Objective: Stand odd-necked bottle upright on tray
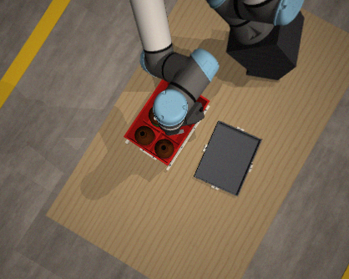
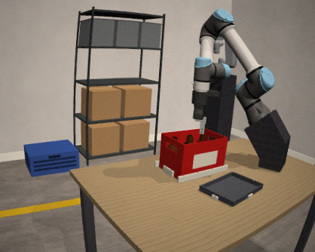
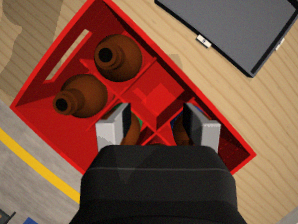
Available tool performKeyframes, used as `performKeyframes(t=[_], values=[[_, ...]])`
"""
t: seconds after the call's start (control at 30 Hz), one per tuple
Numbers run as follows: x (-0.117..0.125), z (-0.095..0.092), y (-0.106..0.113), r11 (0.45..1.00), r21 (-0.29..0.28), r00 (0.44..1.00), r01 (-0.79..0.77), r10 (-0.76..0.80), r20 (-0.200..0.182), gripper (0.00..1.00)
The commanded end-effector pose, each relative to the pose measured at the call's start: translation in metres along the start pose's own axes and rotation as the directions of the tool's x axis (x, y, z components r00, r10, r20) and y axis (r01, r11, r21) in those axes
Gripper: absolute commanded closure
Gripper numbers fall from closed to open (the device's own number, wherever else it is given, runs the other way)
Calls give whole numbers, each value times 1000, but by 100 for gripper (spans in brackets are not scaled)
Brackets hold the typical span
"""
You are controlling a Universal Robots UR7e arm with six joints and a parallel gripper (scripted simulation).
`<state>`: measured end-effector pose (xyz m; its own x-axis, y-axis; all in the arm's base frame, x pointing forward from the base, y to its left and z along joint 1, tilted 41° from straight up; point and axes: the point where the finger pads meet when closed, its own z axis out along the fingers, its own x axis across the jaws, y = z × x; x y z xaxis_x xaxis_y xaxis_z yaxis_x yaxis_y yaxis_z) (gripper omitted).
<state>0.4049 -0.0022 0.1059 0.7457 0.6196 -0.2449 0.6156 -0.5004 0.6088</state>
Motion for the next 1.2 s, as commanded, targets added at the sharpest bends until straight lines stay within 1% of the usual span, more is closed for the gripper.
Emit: performKeyframes(t=[0.0, 0.2, 0.47, 0.5, 1.17], values=[[0, -10, 0, 1000, 1, 1000, -1, 1, 1, 0], [0, -19, 0, 1000, 1, 1000, -1, 1, 1, 0], [0, -20, 0, 1000, 1, 1000, -1, 1, 1, 0], [0, -20, 0, 1000, 1, 1000, -1, 1, 1, 100], [0, -20, 0, 1000, 1, 1000, -1, 1, 1, 100]])
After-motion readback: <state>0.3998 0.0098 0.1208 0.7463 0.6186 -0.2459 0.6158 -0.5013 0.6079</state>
